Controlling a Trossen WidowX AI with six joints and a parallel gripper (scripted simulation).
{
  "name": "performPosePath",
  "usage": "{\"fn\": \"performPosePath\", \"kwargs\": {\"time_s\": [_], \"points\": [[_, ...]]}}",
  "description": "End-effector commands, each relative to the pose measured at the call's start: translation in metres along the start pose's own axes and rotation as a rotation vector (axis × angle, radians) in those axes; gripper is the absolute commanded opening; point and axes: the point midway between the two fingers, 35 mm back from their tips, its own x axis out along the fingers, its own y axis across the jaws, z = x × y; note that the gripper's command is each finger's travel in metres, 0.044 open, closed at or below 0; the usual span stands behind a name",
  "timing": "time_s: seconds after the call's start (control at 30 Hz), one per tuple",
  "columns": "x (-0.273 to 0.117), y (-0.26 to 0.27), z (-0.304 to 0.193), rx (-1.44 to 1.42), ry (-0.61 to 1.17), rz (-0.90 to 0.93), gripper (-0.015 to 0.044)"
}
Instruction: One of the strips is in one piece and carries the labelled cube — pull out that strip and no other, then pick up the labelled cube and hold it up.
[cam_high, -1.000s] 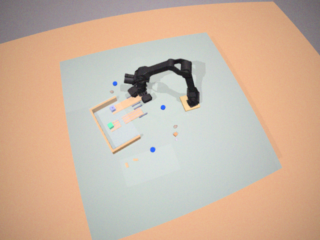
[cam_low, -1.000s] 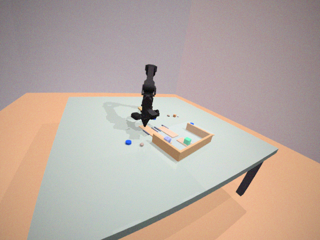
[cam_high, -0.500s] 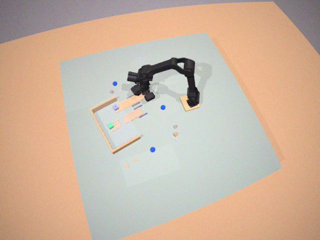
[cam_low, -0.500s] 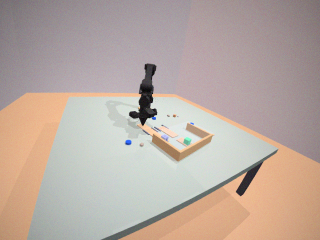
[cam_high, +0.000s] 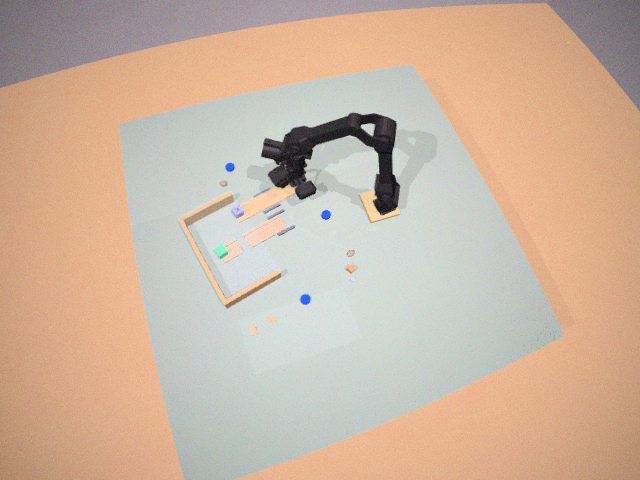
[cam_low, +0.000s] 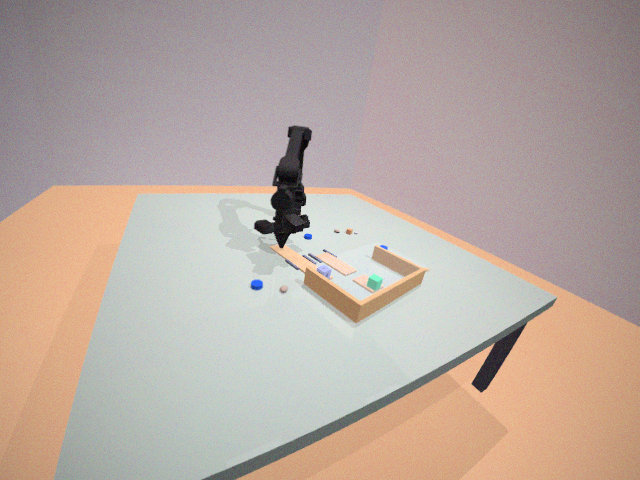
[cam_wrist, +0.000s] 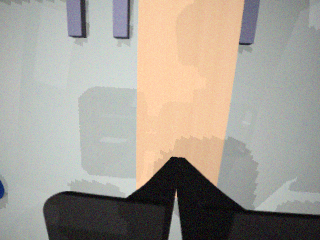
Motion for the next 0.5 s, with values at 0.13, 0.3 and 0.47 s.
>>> {"fn": "performPosePath", "kwargs": {"time_s": [0.13,0.3,0.47], "points": [[0.005,0.002,-0.019,0.003,0.022,0.012,0.0],[0.005,0.002,-0.027,0.003,0.023,0.012,0.0],[0.005,0.002,-0.035,0.003,0.024,0.012,0.0]]}}
